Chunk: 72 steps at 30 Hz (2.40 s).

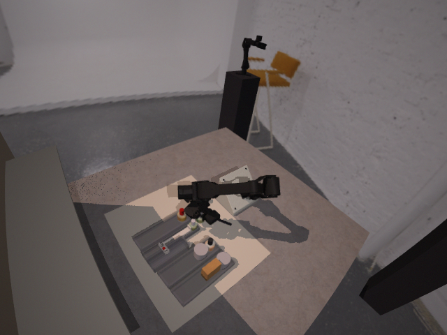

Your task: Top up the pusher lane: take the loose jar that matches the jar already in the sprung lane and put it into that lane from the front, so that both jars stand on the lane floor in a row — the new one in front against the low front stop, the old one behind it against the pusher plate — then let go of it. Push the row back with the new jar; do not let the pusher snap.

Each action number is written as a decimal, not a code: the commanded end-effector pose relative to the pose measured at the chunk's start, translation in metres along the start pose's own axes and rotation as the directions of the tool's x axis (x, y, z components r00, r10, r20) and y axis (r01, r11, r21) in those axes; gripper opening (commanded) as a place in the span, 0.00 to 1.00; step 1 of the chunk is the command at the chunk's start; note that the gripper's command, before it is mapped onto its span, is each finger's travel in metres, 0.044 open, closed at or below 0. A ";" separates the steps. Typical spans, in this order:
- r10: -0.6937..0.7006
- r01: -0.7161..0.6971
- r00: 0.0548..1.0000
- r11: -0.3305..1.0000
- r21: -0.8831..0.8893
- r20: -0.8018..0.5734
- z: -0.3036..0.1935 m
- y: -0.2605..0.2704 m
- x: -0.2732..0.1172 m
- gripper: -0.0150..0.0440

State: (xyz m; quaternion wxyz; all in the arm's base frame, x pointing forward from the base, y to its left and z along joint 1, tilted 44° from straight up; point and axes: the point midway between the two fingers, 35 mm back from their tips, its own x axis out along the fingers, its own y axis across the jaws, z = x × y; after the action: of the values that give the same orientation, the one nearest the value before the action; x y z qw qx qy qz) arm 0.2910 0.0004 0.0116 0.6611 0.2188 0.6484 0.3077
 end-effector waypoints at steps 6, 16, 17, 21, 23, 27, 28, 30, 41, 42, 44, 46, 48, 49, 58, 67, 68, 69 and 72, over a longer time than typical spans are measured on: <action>0.004 -0.004 1.000 1.000 0.007 0.004 0.002 0.000 0.002 0.25; 0.004 -0.004 1.000 1.000 0.007 0.004 0.006 0.000 0.002 0.25; 0.004 -0.004 1.000 1.000 0.007 0.004 0.007 0.000 0.002 0.25; 0.004 -0.004 1.000 1.000 0.007 0.004 0.008 0.000 0.002 0.25; 0.004 -0.004 1.000 1.000 0.007 0.004 0.009 0.000 0.002 0.25; 0.004 -0.004 1.000 1.000 0.007 0.004 0.011 0.000 0.002 0.25; 0.004 -0.004 1.000 1.000 0.007 0.004 0.011 0.000 0.003 0.25; 0.004 -0.004 1.000 1.000 0.007 0.004 0.012 0.000 0.003 0.25; 0.004 -0.004 1.000 1.000 0.007 0.005 0.016 0.000 0.003 0.25; 0.004 -0.004 1.000 1.000 0.007 0.005 0.017 0.000 0.003 0.25; 0.004 -0.004 1.000 1.000 0.006 0.005 0.018 0.000 0.003 0.25; 0.004 -0.004 1.000 1.000 0.006 0.005 0.018 0.000 0.003 0.25; 0.004 -0.004 1.000 1.000 0.006 0.005 0.019 0.000 0.003 0.25; 0.004 -0.004 1.000 1.000 0.006 0.005 0.020 0.000 0.003 0.25; 0.004 -0.004 1.000 1.000 0.006 0.005 0.023 0.000 0.003 0.25; 0.004 -0.004 1.000 1.000 0.006 0.005 0.027 0.000 0.003 0.25; 0.004 -0.004 1.000 1.000 0.006 0.005 0.027 0.000 0.003 0.25; 0.004 -0.004 1.000 1.000 0.006 0.005 0.028 0.001 0.003 0.25; 0.004 -0.004 1.000 1.000 0.006 0.005 0.029 0.001 0.003 0.25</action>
State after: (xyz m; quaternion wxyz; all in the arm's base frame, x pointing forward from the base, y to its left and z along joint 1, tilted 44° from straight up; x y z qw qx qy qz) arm 0.3111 0.0043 0.0094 0.6538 0.2239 0.6561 0.3033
